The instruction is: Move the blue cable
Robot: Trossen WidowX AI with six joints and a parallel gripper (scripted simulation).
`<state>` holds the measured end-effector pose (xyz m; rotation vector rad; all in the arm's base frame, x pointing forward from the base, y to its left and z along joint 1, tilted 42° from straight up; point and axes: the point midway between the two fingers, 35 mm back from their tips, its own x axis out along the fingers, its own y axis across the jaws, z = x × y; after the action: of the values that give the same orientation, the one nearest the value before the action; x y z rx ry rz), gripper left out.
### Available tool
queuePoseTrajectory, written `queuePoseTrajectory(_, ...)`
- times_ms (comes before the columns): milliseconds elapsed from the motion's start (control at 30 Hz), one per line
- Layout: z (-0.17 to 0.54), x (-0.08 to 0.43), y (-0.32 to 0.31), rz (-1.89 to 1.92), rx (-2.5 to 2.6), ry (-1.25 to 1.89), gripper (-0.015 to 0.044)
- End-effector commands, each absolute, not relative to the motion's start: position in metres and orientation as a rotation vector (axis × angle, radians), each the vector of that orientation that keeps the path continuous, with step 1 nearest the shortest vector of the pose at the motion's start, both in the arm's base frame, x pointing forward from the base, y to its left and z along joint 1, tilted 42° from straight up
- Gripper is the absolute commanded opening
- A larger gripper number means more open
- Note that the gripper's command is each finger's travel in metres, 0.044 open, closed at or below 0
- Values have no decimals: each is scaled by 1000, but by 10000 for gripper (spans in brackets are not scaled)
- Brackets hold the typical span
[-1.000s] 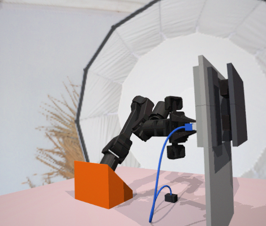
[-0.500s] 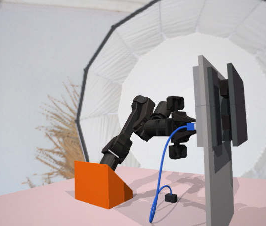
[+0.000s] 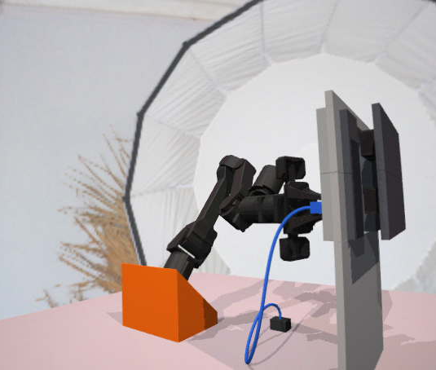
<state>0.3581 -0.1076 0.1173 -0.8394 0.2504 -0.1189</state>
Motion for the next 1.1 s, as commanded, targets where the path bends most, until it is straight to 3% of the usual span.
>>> queuePoseTrajectory(0,121,361,-109,-131,-840,244,0)
queuePoseTrajectory(1067,121,372,-109,-132,-839,243,0)
